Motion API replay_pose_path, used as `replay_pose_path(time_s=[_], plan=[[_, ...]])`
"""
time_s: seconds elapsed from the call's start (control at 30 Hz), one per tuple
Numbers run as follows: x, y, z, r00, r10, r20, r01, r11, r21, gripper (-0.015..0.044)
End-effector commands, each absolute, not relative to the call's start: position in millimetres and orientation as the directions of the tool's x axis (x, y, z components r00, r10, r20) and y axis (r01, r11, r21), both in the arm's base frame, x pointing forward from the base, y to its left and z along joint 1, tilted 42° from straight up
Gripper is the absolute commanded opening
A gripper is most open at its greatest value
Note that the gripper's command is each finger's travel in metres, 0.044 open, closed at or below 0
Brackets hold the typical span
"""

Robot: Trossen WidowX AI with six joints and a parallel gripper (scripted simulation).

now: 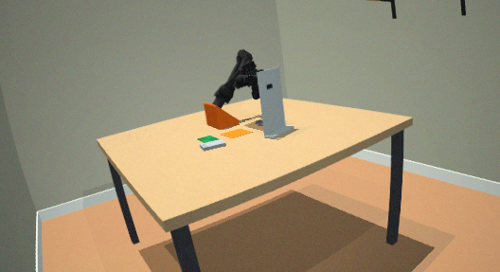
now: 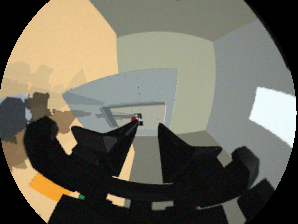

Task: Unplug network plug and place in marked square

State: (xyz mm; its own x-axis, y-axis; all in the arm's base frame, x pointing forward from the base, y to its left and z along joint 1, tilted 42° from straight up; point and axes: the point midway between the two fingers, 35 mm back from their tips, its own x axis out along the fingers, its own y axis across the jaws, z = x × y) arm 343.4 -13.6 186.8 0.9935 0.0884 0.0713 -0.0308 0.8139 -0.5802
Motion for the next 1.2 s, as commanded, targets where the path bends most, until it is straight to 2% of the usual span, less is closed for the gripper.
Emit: replay_pose_path(time_s=[0.0, 0.2, 1.17], plan=[[333.9, -14.6, 167.5, 0.993, 0.101, 0.066, -0.033, 0.753, -0.657, 0.0156], [319.3, -14.9, 150.5, 0.991, 0.114, 0.07, -0.024, 0.668, -0.744, 0.0156], [354.2, -4.8, 159.7, 0.991, 0.115, 0.072, -0.023, 0.666, -0.746, 0.0156]])
